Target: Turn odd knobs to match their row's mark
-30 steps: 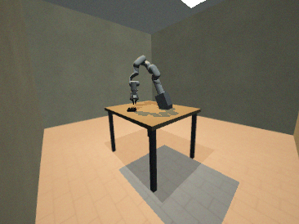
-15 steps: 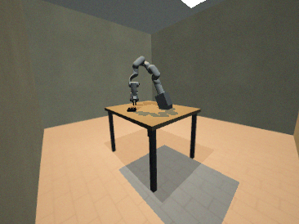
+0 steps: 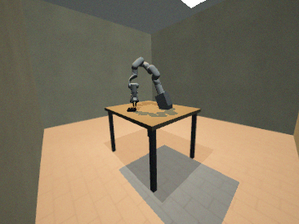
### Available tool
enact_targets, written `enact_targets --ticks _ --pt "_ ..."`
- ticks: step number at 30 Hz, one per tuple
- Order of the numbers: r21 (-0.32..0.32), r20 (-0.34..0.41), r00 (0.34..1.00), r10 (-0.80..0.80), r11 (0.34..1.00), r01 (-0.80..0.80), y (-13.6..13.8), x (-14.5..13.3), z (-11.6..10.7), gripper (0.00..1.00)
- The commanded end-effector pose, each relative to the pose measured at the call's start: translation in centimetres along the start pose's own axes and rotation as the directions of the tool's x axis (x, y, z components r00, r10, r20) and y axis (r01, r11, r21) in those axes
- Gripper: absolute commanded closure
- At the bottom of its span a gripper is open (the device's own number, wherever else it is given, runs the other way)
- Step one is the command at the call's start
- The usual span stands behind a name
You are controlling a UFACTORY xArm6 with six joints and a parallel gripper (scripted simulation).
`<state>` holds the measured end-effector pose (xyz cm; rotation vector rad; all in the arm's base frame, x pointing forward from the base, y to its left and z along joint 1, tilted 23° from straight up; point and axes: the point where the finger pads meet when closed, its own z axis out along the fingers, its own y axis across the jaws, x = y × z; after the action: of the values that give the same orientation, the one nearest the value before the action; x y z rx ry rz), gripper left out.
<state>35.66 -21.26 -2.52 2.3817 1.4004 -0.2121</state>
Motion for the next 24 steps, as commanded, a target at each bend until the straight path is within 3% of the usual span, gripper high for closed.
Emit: enact_targets --ticks 1,24 --pt "-0.004 0.000 1.000 0.000 1.000 0.000 0.11 0.02 0.42 0.81" --pt "-0.003 0.000 1.000 0.000 1.000 0.000 0.09 0.04 1.14 0.81"
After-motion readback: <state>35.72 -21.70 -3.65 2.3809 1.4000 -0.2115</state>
